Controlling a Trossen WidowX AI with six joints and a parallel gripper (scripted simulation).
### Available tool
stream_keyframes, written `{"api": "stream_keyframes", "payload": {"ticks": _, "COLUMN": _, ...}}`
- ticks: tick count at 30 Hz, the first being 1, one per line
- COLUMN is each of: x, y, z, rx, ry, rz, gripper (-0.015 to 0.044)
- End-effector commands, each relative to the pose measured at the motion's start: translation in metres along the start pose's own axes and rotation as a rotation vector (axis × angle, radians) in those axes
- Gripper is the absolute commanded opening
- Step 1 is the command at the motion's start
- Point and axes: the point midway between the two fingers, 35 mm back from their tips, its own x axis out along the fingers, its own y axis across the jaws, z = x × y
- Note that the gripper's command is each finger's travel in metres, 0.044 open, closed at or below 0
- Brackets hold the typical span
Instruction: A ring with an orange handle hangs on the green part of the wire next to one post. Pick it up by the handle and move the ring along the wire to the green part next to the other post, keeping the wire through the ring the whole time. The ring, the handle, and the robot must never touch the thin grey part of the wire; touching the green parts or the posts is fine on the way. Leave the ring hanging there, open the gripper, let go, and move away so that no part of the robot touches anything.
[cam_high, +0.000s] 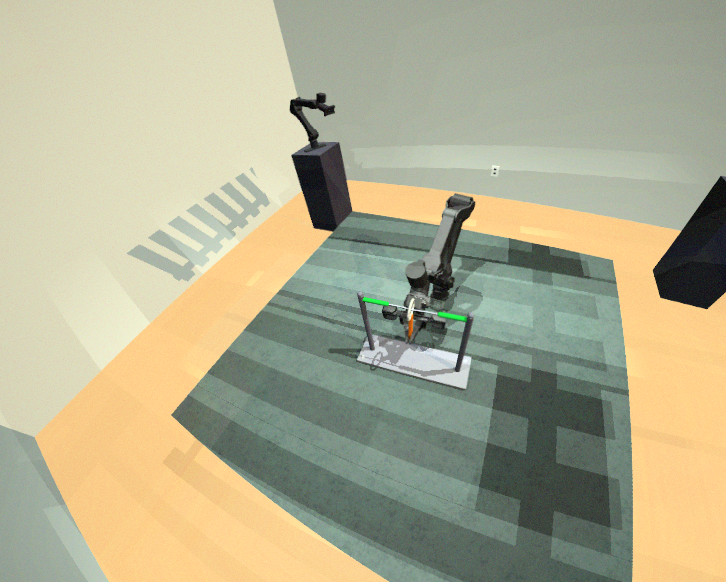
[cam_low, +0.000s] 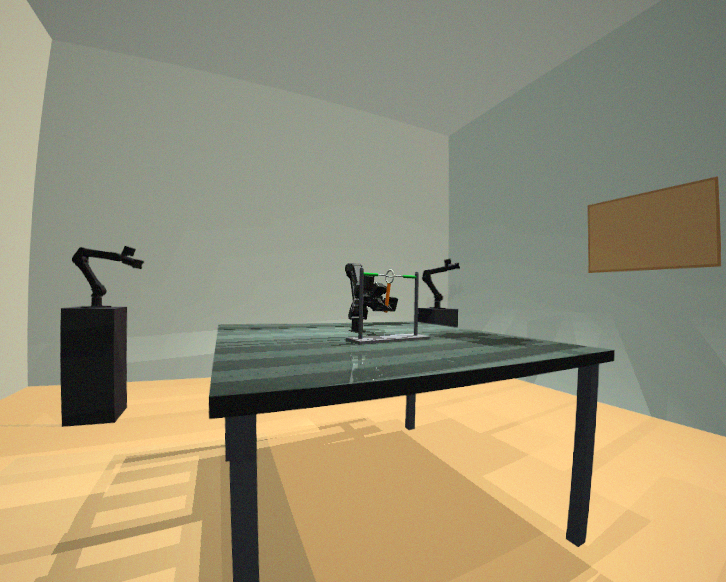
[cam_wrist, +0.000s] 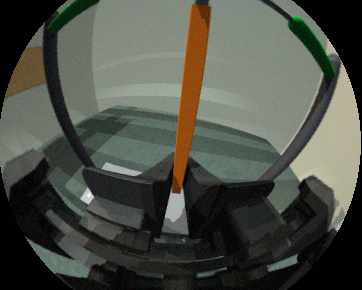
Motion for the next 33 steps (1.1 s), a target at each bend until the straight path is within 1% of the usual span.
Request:
{"api": "stream_keyframes", "payload": {"ticks": 1, "x": 0.000, "y": 0.008, "z": 0.000, "rx": 0.038, "ry": -0.004, "rz": -0.003, "gripper": -0.0150}}
{"api": "stream_keyframes", "payload": {"ticks": 17, "x": 0.001, "y": 0.039, "z": 0.004, "rx": 0.166, "ry": -0.013, "rz": 0.008, "gripper": -0.0150}}
{"api": "stream_keyframes", "payload": {"ticks": 33, "x": 0.002, "y": 0.053, "z": 0.007, "rx": 0.143, "ry": -0.014, "rz": 0.020, "gripper": -0.0150}}
